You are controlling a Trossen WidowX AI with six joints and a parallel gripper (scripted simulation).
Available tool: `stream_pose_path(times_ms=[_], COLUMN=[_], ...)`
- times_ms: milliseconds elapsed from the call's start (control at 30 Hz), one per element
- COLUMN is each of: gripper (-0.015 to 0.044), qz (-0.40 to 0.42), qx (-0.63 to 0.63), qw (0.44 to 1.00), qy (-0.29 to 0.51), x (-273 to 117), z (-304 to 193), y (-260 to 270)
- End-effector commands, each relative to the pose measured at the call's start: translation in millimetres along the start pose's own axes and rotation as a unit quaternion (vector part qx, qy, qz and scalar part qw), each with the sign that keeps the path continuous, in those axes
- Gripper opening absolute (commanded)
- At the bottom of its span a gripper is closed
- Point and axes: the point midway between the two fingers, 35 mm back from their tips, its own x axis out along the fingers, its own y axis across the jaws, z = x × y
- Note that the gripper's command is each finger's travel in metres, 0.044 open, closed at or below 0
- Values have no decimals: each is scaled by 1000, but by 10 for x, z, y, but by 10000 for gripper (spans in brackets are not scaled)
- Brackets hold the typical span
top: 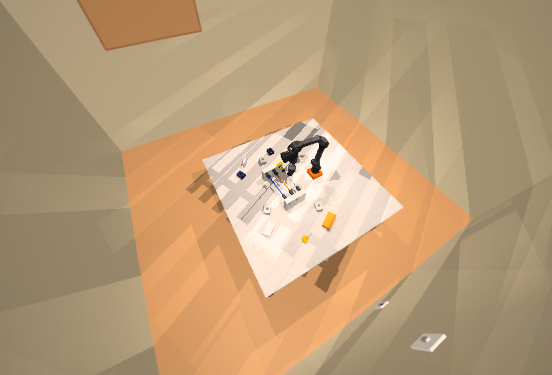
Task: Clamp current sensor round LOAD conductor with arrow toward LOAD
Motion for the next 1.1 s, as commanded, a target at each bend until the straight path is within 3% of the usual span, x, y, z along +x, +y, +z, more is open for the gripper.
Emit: stream_pose_path(times_ms=[0, 667, 1067], gripper=[0, 0, 0], qz=[4, 6, 6], qx=[63, 382, 392], qw=[998, 924, 920], qy=[-4, -3, -3], x=[-16, 40, 163], z=[51, 258, 275], y=[52, 263, 277])
